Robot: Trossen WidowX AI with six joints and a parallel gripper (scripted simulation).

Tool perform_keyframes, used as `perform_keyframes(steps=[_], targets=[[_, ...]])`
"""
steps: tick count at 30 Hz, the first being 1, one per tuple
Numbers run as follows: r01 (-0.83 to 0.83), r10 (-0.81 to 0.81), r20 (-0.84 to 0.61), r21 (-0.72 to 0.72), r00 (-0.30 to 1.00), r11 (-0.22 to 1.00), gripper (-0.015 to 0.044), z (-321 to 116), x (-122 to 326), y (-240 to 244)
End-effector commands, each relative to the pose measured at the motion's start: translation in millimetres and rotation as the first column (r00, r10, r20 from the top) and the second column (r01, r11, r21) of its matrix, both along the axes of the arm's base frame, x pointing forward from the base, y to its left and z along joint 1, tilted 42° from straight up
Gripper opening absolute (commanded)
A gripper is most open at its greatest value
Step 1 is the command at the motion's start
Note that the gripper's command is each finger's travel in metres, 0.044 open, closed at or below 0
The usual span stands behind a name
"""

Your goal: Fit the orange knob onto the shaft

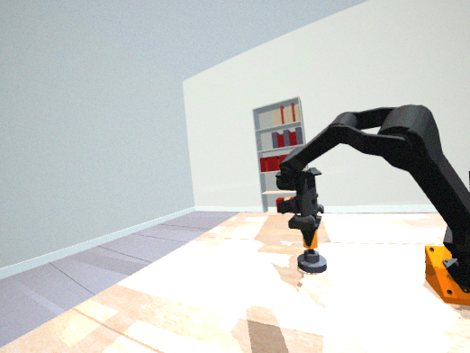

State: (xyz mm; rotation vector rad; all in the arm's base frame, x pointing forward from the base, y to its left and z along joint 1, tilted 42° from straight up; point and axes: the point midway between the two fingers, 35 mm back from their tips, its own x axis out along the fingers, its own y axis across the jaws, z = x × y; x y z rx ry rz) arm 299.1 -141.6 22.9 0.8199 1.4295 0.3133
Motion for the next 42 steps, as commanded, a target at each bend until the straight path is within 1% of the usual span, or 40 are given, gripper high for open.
perform_keyframes(steps=[1, 14, 26, 29, 33, 42], targets=[[0.012, -0.012, -0.005, -0.003, 1.0, 1.0, 0.0, -0.4, 0.5, -1.2], [0.012, -0.012, -0.005, -0.003, 1.0, 1.0, 0.0, -4.7, -1.4, 0.4], [0.012, -0.012, -0.005, -0.003, 1.0, 1.0, 0.0, 0.2, -0.9, -2.2], [0.052, -0.052, -0.04, 0.005, 0.998, 0.999, 0.0, 0.5, -0.8, -2.5], [0.162, -0.158, -0.134, 0.018, 0.978, 0.987, 0.0, 0.8, 0.4, -3.6], [0.169, -0.165, -0.141, 0.019, 0.976, 0.985, 0.0, -1.7, -0.8, -2.1]])
